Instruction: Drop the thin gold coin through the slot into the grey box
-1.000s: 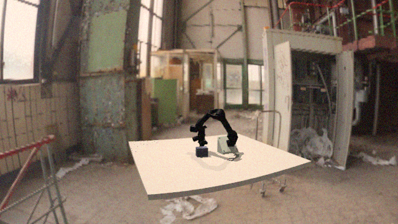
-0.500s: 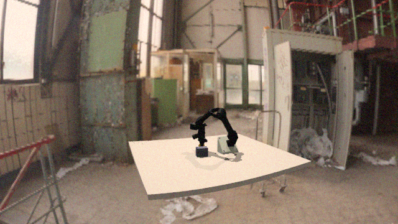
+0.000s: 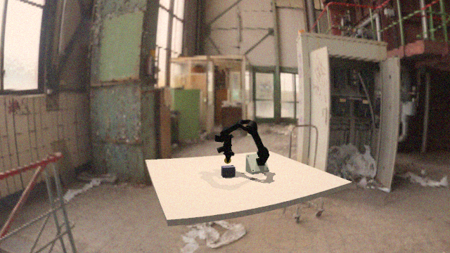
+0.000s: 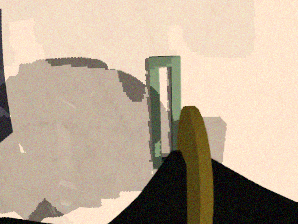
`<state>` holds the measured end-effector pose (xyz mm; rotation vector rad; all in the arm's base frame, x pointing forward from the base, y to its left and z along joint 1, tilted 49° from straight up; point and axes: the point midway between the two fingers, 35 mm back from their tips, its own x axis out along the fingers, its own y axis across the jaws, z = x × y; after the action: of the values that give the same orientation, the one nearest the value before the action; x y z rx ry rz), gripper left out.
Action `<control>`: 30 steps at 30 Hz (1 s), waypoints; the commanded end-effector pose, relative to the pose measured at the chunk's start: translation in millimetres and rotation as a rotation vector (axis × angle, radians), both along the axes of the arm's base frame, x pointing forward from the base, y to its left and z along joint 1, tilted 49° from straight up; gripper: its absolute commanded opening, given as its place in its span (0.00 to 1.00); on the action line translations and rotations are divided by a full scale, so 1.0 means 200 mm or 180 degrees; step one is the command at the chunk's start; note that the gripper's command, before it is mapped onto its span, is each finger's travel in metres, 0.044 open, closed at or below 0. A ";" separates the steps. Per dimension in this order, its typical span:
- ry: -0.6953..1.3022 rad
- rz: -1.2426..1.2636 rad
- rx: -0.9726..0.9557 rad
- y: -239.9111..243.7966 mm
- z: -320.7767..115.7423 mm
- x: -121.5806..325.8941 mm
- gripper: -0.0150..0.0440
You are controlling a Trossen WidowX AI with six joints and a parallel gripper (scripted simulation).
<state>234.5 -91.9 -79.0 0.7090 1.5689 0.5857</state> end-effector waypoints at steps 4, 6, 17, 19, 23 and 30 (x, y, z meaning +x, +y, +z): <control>-0.0032 0.0032 -0.0006 -0.07 0.06 0.01 0.25; -0.0035 0.0035 0.0000 -0.09 0.08 0.00 0.25; 0.0030 -0.0021 0.0012 -0.12 0.15 0.01 0.25; 0.0050 -0.0040 0.0011 -0.12 0.16 0.02 0.25; 0.0050 -0.0041 0.0006 -0.11 0.18 0.04 0.25; 0.0051 -0.0046 -0.0004 -0.06 0.24 0.08 0.25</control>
<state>246.0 -108.1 -37.2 0.7217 1.5781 0.5726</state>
